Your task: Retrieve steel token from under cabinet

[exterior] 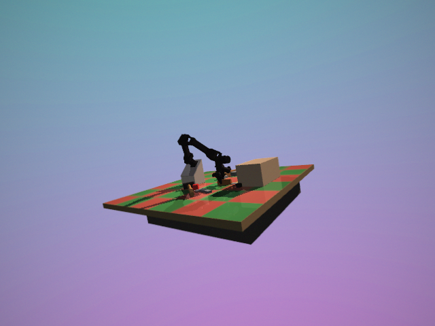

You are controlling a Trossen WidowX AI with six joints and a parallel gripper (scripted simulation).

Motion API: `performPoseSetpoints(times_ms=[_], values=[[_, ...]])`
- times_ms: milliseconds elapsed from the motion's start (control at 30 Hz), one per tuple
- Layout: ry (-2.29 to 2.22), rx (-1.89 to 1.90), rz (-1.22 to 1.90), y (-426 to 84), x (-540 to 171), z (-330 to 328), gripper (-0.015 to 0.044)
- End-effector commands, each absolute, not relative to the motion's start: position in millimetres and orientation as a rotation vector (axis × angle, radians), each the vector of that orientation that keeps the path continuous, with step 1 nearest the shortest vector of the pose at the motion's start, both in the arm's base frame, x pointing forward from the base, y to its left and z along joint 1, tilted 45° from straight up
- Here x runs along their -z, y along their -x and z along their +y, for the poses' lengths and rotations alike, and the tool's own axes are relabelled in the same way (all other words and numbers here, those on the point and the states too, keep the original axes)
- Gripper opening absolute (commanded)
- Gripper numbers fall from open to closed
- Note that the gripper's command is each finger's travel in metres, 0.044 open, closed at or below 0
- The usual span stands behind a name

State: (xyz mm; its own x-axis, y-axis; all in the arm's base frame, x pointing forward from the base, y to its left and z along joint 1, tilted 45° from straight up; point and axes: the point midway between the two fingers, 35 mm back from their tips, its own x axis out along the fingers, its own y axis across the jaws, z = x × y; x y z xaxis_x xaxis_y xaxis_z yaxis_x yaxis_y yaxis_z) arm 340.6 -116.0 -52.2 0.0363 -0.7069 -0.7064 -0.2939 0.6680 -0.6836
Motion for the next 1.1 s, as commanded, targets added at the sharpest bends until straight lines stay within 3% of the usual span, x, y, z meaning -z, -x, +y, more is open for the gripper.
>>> performPoseSetpoints(times_ms=[0, 1067], values=[[0.846, 0.392, 1.536, -350, 52, -115, 0.0], [0.845, 0.392, 1.534, -380, 57, -108, 0.0]])
